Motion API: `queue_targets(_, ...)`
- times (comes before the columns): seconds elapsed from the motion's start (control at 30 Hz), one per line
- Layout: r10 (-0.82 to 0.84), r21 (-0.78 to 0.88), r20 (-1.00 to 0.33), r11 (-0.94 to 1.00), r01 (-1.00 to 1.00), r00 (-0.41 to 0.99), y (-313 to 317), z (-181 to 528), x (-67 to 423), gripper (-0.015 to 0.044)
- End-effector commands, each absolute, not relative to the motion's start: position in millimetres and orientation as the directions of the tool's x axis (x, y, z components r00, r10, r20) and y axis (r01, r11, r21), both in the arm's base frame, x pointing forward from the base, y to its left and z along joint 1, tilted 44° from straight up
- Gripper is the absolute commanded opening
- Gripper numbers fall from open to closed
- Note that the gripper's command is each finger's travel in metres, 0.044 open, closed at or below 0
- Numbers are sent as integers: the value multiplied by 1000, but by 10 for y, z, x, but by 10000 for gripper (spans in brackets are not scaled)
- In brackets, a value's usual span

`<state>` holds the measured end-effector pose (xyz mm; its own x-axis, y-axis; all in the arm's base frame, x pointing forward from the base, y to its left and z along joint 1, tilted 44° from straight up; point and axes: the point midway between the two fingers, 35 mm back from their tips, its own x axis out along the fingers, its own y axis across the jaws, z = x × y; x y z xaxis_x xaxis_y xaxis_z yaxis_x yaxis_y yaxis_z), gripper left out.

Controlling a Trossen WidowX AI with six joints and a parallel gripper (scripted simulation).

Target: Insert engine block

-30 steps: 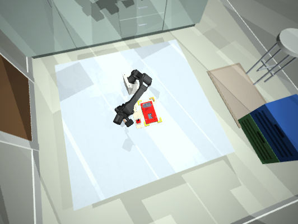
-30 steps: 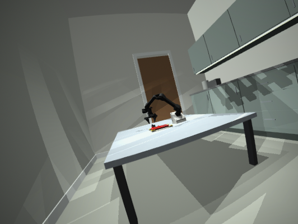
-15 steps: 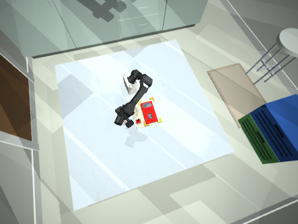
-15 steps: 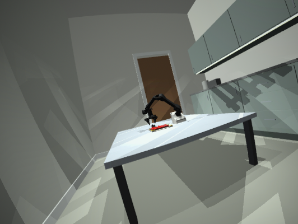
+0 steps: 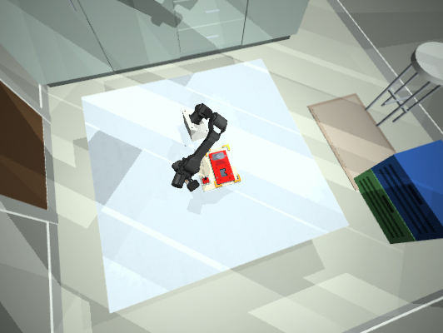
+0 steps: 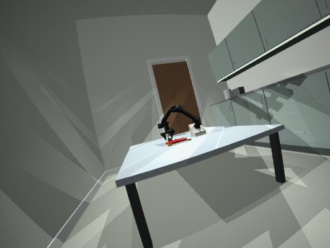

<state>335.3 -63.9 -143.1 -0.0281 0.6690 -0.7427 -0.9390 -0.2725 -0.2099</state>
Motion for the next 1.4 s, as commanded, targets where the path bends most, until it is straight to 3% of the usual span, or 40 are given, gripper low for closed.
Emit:
queue_targets(0.0,678,-194,-734,-269,-943,-42,-578,-1501,3293,440)
queue_targets(0.1,678,-194,-734,-269,-943,-42,-578,-1501,3293,440)
queue_targets(0.33,678,-194,-734,-269,-943,-42,-578,-1501,3293,256)
queue_targets(0.63,678,-194,-734,-269,-943,-42,-578,-1501,3293,196)
queue_targets(0.9,661,-177,-749,-255,-951,-38,-649,-1429,3281,0)
queue_targets(1.37,662,-180,-748,-260,-949,-39,-960,-1175,3335,0)
